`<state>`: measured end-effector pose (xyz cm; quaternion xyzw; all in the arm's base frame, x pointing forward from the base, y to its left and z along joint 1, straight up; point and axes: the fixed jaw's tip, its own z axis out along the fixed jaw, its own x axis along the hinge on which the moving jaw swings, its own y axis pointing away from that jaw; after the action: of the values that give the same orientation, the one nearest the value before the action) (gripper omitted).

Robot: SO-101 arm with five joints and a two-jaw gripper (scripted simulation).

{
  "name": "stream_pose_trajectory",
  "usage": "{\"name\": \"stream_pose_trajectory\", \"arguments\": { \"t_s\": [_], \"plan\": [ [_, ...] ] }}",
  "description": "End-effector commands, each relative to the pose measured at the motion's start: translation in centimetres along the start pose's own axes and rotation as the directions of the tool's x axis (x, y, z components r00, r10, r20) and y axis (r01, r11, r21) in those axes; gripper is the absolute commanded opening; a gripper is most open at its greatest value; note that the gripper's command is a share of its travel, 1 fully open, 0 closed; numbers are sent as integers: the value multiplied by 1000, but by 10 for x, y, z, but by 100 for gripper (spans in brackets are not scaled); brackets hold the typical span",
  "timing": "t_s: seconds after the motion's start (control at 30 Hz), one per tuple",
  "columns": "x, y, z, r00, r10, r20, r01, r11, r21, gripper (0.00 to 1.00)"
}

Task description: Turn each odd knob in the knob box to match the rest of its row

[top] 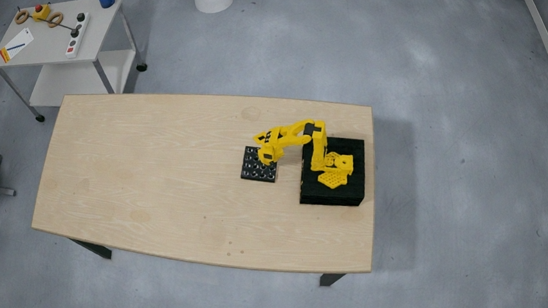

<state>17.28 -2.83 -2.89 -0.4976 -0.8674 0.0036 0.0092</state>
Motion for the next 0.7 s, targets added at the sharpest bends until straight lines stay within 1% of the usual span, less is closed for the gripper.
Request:
{"name": "stream_pose_trajectory", "arguments": {
  "t_s": [0.0, 0.67],
  "plan": [
    [1, 2, -2, 1000, 27, 11, -27, 1000, -14, 10],
    [1, 1, -2, 999, 33, 11, -33, 999, -14, 10]
  ]
}}
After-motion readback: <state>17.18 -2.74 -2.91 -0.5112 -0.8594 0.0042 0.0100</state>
